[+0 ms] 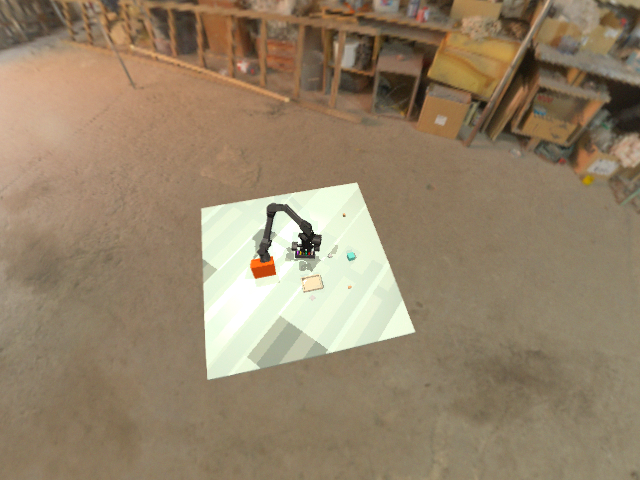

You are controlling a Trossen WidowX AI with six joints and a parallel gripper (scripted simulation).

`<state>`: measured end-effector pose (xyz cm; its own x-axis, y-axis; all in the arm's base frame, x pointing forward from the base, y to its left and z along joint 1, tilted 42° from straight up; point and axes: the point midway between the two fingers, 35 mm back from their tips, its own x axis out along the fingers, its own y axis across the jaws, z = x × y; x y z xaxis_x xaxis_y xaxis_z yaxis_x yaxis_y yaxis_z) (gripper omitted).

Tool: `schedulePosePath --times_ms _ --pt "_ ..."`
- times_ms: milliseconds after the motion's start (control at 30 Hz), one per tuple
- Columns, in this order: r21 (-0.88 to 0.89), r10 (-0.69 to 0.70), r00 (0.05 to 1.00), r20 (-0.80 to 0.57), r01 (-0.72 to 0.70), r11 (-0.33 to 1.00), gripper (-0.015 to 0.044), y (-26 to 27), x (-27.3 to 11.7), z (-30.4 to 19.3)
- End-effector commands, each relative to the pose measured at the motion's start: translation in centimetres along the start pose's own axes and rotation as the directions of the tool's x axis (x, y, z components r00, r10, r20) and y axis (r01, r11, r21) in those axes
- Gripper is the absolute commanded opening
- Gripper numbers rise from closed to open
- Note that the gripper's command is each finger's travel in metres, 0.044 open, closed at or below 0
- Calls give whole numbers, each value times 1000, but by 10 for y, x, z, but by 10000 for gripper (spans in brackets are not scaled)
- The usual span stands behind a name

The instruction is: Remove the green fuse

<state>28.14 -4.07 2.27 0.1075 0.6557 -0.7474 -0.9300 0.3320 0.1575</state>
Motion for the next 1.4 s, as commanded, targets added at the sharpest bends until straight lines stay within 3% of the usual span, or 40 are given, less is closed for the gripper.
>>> schedulePosePath --times_ms 0,1033,1367 --pt "-3 -6 1000 -8 6 1000 0 -11 -3 -18" --pt "-8 -2 1000 -2 2 1000 0 -47 2 -185" --pt "-8 -2 1000 -1 2 1000 0 -47 10 -189"
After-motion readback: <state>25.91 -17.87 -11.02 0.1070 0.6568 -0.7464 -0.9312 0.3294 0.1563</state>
